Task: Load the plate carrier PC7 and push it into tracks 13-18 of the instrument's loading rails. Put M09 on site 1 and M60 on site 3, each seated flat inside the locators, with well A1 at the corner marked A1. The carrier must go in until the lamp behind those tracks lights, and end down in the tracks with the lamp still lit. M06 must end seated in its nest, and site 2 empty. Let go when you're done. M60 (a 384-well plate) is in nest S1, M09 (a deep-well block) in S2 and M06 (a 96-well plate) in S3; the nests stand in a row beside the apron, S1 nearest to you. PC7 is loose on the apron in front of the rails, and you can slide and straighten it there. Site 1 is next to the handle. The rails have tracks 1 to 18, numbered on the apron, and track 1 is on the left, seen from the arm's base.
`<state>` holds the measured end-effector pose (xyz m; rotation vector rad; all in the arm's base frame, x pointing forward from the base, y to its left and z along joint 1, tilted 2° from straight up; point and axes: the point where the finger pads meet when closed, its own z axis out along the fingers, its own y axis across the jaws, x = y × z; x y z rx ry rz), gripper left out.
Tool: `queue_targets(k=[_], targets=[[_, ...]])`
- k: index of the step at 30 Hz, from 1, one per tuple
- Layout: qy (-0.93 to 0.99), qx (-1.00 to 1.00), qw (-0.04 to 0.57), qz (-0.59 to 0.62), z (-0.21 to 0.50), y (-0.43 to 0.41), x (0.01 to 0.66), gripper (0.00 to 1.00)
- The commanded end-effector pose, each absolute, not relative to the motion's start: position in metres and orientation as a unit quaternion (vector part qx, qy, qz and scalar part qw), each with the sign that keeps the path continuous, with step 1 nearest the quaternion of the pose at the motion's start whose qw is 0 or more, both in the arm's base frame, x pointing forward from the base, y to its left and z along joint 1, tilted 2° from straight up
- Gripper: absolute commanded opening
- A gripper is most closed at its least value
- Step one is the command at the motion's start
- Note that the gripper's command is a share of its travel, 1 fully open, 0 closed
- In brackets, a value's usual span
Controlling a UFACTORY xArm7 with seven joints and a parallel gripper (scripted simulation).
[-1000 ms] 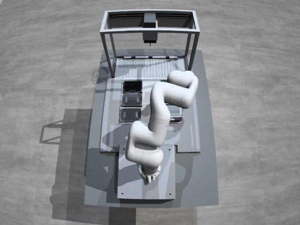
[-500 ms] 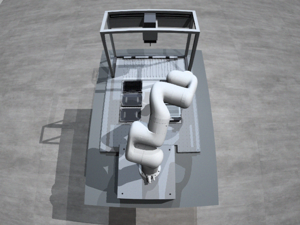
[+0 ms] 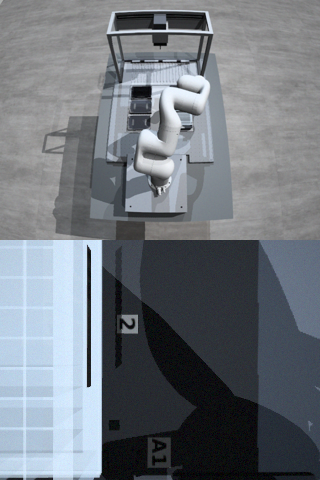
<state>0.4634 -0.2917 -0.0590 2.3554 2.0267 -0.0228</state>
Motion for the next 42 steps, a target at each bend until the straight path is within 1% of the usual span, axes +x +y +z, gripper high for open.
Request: queue_targets(k=[1, 42], targets=[[0.652, 0.758, 0.019, -0.007, -0.057, -0.292, 0.465, 1.00], [0.652, 0.758, 0.019, -0.007, -0.057, -0.310, 0.462, 1.00]])
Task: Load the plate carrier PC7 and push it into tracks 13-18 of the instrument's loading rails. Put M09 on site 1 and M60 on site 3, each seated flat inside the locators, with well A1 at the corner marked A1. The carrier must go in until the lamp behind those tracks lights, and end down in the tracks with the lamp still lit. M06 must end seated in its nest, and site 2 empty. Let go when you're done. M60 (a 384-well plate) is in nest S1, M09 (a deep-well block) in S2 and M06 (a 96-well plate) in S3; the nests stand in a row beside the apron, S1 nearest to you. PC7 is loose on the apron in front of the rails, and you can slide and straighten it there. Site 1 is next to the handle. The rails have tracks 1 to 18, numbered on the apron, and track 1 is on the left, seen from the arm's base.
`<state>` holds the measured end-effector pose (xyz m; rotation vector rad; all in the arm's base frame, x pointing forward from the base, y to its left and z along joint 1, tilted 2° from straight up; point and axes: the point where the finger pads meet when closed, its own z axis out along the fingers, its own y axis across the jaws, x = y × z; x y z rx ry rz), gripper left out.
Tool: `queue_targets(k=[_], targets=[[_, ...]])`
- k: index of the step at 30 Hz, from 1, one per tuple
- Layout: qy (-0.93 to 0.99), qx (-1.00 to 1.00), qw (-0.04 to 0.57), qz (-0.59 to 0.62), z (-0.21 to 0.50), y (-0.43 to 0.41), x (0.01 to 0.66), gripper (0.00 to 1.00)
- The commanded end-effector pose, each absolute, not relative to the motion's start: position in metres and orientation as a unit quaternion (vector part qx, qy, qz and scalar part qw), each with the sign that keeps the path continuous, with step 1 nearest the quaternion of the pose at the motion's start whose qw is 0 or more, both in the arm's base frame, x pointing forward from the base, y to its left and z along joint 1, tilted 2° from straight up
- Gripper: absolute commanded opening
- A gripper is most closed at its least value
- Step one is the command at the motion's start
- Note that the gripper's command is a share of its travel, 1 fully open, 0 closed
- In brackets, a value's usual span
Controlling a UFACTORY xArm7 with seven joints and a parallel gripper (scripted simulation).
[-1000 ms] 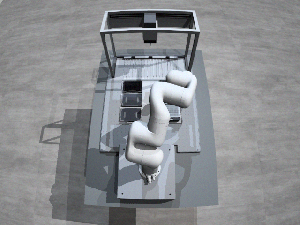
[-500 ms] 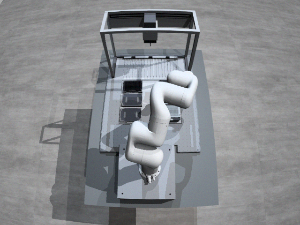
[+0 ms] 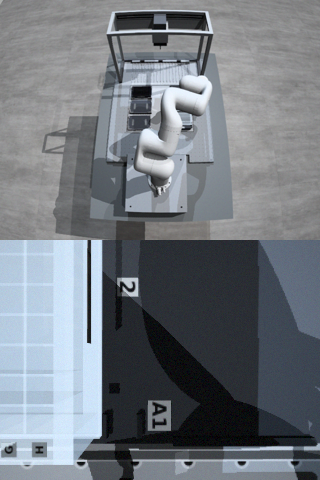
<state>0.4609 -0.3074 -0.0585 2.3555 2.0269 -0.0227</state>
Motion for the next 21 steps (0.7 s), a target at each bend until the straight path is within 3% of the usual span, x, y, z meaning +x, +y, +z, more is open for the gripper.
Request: queue_targets(k=[1, 21], targets=[[0.652, 0.758, 0.019, -0.007, -0.057, -0.311, 0.462, 1.00], [0.652, 0.758, 0.019, -0.007, -0.056, -0.323, 0.460, 1.00]])
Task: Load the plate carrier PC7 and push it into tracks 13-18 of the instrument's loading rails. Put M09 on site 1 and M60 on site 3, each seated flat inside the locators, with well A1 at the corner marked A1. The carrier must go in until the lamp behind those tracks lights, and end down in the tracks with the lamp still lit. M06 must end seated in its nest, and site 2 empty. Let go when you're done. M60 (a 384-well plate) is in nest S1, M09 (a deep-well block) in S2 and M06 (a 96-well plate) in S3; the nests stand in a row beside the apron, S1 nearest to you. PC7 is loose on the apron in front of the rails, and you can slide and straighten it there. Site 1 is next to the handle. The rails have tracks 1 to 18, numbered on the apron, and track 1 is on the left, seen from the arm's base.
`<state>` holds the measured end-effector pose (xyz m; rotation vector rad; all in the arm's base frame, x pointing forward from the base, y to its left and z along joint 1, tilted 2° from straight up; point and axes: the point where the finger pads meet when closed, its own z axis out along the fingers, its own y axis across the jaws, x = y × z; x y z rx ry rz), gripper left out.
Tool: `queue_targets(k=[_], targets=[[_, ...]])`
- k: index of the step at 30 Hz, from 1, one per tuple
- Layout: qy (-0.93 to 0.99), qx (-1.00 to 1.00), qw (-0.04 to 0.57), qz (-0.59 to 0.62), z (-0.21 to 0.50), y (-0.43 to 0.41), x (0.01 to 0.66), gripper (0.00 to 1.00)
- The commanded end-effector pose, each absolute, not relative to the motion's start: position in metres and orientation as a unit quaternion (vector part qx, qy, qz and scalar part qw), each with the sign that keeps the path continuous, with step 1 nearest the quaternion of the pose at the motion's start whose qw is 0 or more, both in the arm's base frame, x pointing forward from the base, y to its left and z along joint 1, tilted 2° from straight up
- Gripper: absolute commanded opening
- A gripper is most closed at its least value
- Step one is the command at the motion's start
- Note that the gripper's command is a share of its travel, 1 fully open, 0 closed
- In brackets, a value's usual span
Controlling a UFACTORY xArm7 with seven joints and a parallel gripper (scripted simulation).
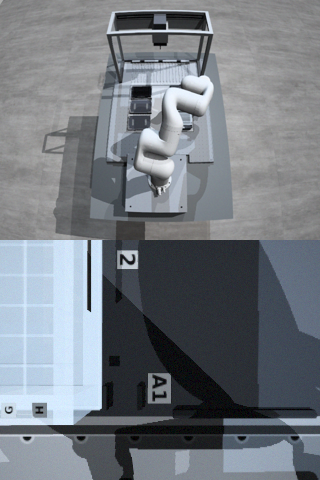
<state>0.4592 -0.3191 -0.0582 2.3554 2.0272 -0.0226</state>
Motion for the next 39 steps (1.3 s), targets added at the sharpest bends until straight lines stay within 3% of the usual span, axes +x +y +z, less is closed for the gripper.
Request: queue_targets(k=[1, 39], targets=[[0.652, 0.758, 0.019, -0.007, -0.056, -0.323, 0.460, 1.00], [0.652, 0.758, 0.019, -0.007, -0.044, -0.335, 0.458, 1.00]])
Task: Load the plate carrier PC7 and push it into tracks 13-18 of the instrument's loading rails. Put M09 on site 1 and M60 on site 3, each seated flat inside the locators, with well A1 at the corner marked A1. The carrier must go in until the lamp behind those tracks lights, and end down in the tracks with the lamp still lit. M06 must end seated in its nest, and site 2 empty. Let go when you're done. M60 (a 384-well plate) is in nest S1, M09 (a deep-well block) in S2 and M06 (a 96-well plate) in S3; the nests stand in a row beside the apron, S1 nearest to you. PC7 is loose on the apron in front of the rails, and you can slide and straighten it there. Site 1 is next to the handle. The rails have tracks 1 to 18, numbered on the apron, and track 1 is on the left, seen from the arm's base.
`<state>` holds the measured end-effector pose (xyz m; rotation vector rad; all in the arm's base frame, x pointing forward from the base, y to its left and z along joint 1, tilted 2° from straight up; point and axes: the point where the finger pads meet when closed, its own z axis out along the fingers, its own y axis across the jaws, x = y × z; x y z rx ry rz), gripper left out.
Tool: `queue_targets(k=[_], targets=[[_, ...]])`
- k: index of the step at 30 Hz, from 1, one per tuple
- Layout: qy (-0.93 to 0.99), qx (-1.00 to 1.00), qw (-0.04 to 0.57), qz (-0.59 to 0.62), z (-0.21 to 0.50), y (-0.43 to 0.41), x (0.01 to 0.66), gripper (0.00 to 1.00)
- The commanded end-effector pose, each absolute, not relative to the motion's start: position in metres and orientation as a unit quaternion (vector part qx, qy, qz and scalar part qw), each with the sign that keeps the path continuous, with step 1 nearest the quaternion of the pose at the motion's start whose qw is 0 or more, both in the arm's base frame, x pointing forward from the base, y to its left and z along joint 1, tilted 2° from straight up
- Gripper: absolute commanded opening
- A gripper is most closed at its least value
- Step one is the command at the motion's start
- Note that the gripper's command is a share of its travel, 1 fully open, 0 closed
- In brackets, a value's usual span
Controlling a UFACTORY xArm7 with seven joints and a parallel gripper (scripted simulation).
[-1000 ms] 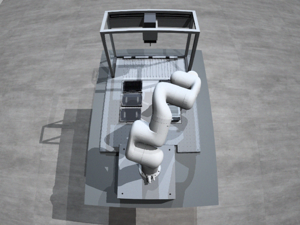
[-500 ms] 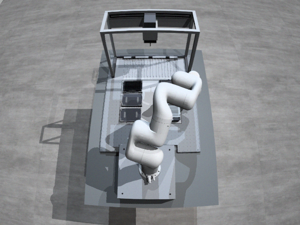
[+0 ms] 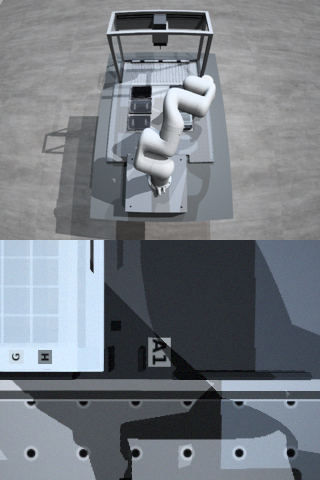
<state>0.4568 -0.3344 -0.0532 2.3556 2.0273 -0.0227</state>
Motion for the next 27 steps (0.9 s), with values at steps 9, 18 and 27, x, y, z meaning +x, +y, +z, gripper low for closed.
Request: queue_targets(k=[9, 18, 27], targets=[[0.652, 0.758, 0.019, -0.007, -0.033, -0.335, 0.458, 1.00], [0.652, 0.758, 0.019, -0.007, -0.018, -0.334, 0.458, 1.00], [0.652, 0.758, 0.019, -0.007, -0.006, -0.334, 0.458, 1.00]])
